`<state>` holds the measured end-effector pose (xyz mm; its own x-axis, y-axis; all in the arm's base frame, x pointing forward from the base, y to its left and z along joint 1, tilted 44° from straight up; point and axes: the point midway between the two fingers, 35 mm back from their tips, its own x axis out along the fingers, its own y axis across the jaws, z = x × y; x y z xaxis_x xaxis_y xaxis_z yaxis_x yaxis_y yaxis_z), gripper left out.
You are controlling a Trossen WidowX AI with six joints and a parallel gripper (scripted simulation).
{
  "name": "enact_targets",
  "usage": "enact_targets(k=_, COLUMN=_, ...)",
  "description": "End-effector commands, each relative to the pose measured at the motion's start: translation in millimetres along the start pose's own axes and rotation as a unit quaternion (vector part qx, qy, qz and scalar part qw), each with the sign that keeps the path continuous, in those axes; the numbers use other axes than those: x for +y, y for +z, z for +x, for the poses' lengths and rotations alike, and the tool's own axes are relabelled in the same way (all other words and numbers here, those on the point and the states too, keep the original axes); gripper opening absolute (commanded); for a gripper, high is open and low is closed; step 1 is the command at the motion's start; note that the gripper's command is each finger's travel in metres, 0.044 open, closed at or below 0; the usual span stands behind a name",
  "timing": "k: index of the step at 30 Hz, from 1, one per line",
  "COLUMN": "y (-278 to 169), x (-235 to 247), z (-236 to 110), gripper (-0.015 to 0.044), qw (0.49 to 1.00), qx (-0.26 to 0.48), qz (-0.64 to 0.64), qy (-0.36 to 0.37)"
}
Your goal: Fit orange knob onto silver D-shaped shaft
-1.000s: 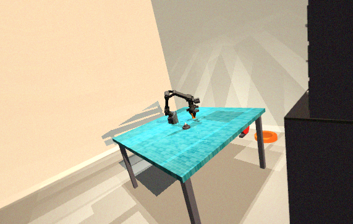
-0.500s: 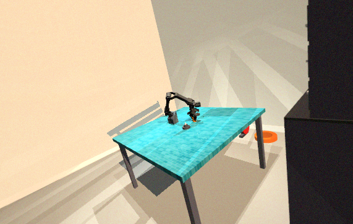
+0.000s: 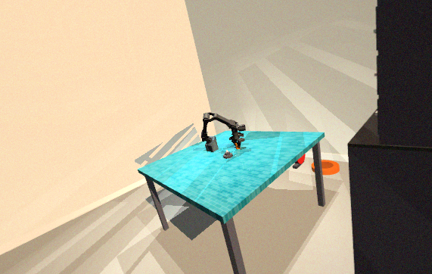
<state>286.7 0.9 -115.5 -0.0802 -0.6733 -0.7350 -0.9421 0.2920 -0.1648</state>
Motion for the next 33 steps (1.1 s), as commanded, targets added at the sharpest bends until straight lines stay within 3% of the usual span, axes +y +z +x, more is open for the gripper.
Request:
enact_targets(k=1, y=-0.1, x=0.0, z=-0.1, gripper=0.0240, qw=1.000, qx=0.000, qz=0.000, qy=0.000)
enact_targets(k=8, y=-0.1, x=0.0, z=-0.1, gripper=0.0240, qw=1.000, qx=0.000, qz=0.000, qy=0.000)
enact_targets(k=16, y=1.2, x=0.7, z=-81.1, gripper=0.0440, qw=1.000, qx=-0.001, qz=-0.003, qy=-0.002)
enact_targets(k=33, y=0.8, x=0.7, z=-60.2, gripper=0.0440, qw=1.000, qx=0.000, qz=-0.003, qy=-0.002)
